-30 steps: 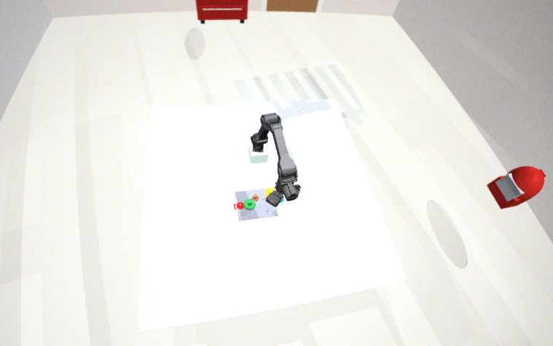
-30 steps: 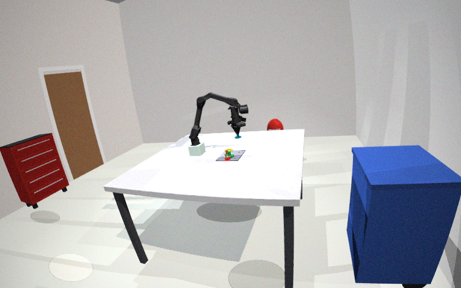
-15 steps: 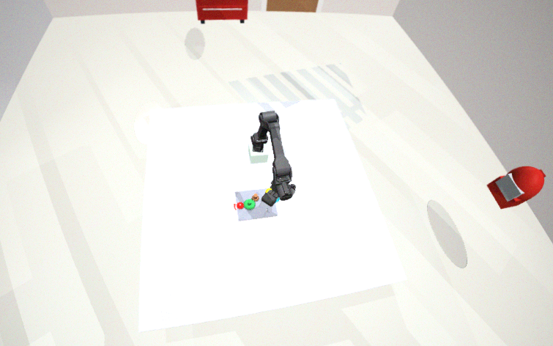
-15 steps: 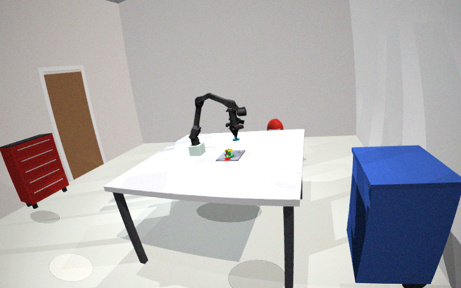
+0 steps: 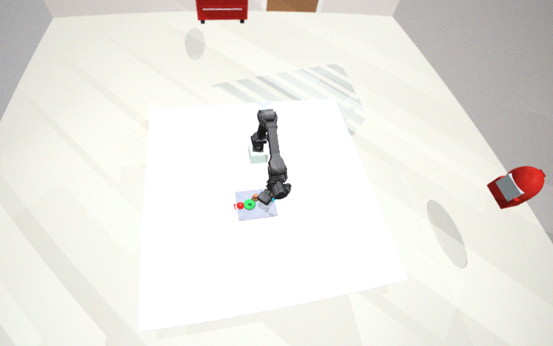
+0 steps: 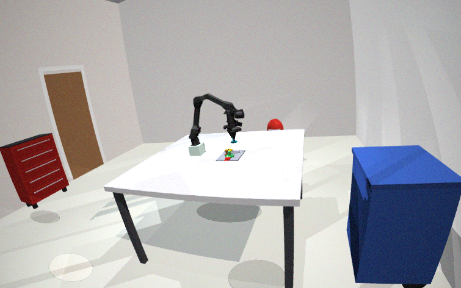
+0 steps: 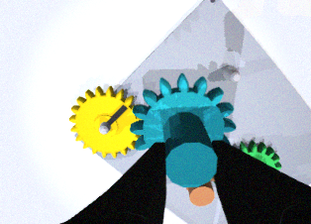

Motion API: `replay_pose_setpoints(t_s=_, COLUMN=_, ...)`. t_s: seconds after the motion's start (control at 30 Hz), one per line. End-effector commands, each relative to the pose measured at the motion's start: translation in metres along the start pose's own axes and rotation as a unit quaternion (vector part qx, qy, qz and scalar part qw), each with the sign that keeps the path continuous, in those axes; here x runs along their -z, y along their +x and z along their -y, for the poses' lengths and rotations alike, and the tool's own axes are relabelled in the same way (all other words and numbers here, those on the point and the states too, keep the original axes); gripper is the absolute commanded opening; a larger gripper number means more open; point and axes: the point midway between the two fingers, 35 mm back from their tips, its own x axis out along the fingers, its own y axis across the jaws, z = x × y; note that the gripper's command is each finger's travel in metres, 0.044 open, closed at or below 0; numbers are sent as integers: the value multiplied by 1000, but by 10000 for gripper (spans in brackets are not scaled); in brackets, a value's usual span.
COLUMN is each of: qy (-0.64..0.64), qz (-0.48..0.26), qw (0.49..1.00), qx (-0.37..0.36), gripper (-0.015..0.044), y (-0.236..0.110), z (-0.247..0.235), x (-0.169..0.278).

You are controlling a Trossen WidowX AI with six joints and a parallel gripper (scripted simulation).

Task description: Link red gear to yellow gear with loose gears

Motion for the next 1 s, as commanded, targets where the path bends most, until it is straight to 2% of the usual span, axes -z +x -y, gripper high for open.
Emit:
replay_pose_setpoints(t_s=0.0, qy=-2, qz=-2, qw=1000, qx=2, gripper=0, y=4, z=0, x=8)
replay_pose_setpoints(t_s=0.97, qy=-2, qz=-4, qw=1000, qx=1, gripper=0, y=26, z=-5, x=45)
